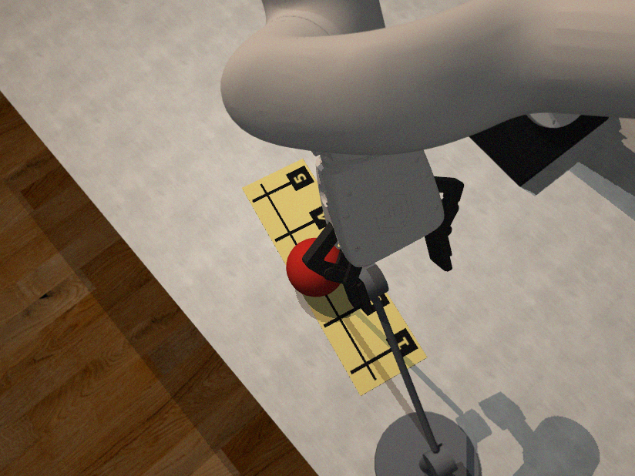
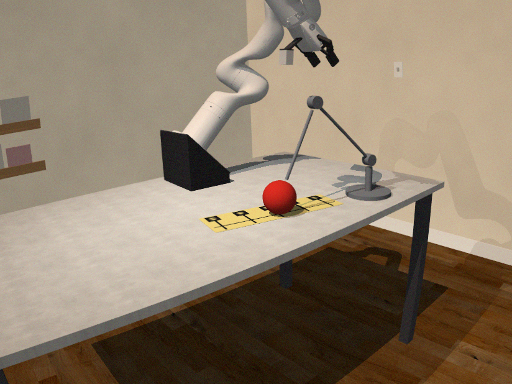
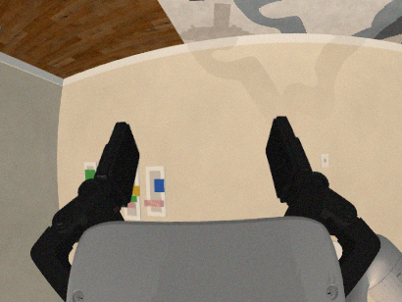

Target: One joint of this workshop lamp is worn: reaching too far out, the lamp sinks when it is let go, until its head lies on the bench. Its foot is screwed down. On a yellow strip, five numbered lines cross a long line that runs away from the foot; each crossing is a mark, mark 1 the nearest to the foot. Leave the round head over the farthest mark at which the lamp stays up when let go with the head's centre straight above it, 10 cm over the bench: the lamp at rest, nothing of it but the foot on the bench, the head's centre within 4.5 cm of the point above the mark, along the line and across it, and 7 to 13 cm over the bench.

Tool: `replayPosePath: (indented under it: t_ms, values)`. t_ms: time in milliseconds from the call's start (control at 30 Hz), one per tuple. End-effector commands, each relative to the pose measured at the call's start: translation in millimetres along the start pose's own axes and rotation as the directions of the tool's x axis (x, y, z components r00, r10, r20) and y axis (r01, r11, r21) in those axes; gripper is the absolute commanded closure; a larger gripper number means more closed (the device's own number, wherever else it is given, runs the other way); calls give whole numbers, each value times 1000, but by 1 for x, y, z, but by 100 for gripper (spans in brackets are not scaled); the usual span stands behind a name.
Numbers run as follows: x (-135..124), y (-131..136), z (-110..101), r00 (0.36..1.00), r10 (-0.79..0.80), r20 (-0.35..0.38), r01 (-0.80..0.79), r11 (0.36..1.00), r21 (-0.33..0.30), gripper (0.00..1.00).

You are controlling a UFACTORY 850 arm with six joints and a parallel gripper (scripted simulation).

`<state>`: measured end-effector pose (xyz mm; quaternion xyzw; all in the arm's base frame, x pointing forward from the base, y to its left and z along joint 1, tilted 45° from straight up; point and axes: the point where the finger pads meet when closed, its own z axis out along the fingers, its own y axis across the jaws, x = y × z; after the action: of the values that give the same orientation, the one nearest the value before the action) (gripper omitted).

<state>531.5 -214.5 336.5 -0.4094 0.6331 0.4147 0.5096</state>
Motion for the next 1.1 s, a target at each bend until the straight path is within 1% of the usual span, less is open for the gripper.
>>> replayPosePath:
  t_ms: [0, 200, 433, 700, 767, 1067]
  values:
    - [-5, 0, 3, 1000, -2, 0, 2, 1000, 1, 0]
    - [-9, 0, 6, 1000, -2, 0, 2, 1000, 1, 0]
    - [-8, 0, 5, 993, -1, -121, 1, 1000, 0, 0]
    - [-7, 0, 4, 967, 0, -256, 1, 1000, 0, 0]
    - [-7, 0, 4, 967, 0, -256, 1, 1000, 0, 0]
    - [-8, 0, 4, 925, -1, -380, 1, 1000, 1, 0]
